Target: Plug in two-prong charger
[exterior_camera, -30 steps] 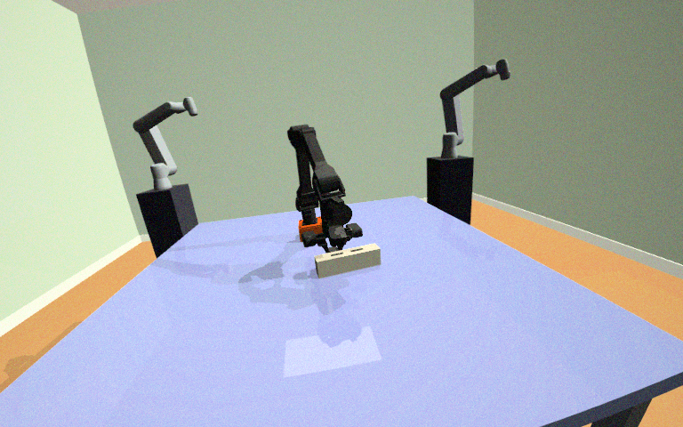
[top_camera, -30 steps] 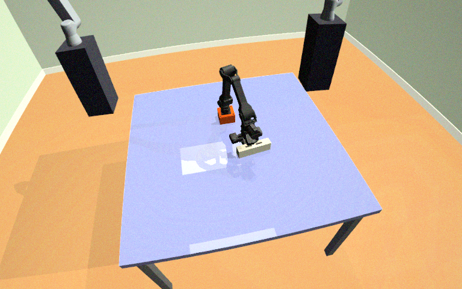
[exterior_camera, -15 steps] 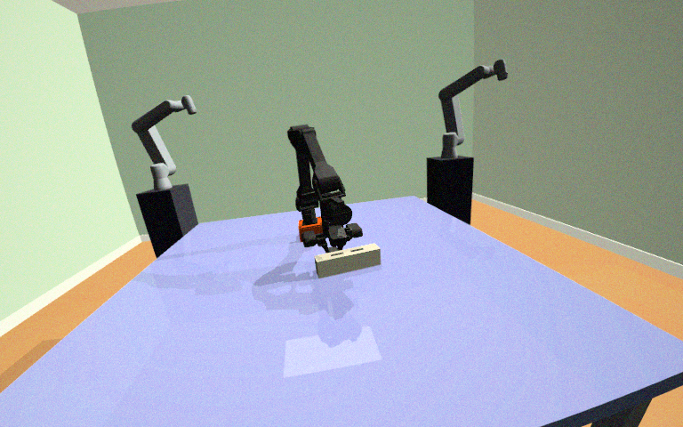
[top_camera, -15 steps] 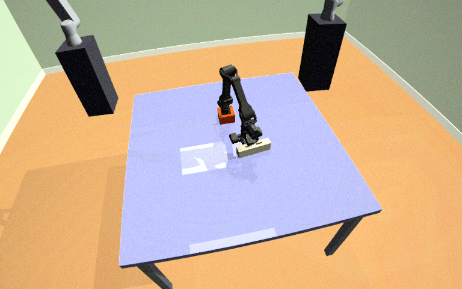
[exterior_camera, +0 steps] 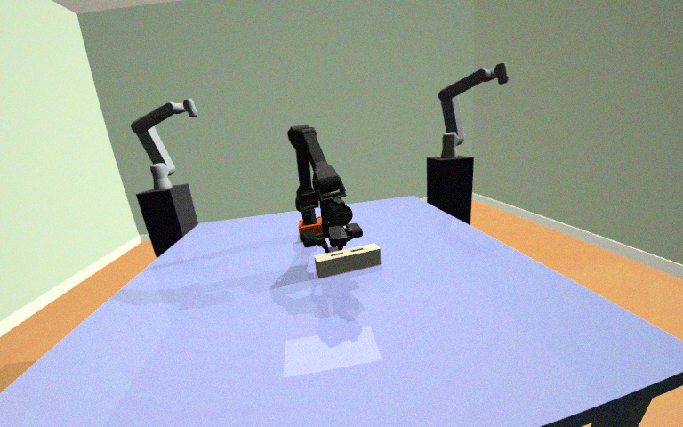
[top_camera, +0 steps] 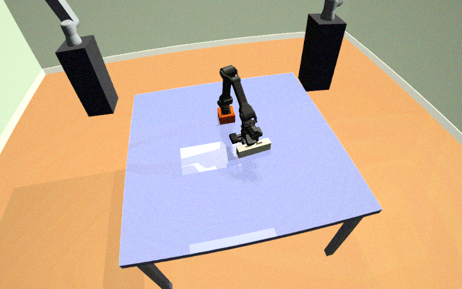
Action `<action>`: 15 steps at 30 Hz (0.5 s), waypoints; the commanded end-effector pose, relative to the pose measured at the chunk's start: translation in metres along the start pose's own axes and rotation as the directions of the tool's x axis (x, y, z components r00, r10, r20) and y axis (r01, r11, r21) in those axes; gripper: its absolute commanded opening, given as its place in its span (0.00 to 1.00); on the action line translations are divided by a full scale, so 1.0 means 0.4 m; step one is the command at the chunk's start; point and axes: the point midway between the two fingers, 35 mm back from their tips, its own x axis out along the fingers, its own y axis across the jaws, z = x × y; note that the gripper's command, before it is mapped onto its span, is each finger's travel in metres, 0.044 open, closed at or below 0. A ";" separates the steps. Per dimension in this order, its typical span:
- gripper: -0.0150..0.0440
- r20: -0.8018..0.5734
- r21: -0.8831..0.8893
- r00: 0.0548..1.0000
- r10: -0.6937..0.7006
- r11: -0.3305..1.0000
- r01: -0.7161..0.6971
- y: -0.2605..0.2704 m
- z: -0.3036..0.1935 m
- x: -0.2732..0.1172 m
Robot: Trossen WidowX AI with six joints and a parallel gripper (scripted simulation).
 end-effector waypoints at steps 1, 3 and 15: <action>0.25 0.031 0.000 1.000 0.004 1.000 -0.004 0.001 0.028 -0.007; 0.25 0.031 0.000 1.000 0.004 1.000 -0.004 0.001 0.030 -0.008; 0.25 0.032 0.000 0.999 0.004 1.000 -0.004 0.001 0.042 -0.011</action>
